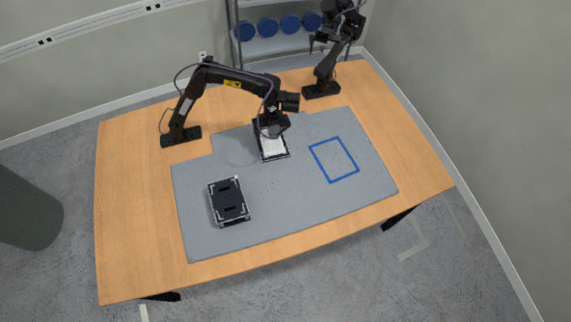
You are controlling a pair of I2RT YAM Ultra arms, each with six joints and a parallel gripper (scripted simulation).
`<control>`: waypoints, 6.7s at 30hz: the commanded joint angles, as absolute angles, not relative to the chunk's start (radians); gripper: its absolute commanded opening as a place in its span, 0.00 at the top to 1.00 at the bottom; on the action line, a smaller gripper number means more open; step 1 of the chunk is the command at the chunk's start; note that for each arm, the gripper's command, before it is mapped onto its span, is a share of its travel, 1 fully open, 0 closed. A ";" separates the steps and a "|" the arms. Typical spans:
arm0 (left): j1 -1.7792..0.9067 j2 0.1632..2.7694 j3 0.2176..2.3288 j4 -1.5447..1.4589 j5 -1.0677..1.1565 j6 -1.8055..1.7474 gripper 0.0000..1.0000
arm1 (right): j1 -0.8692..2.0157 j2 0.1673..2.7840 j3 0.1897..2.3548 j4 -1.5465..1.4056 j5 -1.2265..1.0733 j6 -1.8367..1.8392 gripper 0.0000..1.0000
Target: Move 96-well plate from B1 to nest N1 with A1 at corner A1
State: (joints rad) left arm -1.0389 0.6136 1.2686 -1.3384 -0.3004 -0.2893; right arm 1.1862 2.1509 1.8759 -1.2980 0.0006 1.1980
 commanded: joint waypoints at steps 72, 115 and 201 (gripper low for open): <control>-0.994 0.123 1.303 -1.558 -0.012 -0.056 0.00 | 1.182 2.146 1.902 -1.312 0.000 1.200 0.00; -0.948 0.062 1.312 -1.563 0.012 -0.042 0.00 | 1.173 2.181 1.760 -1.145 0.000 1.192 0.00; -0.918 1.333 0.949 0.034 -0.020 -0.058 0.00 | 0.393 2.157 2.058 -1.471 0.007 0.332 0.21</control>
State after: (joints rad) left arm -0.9283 1.2739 0.9661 -0.0776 -0.0055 -0.0513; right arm 0.4000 2.1601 2.0167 -1.4361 0.0105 0.3553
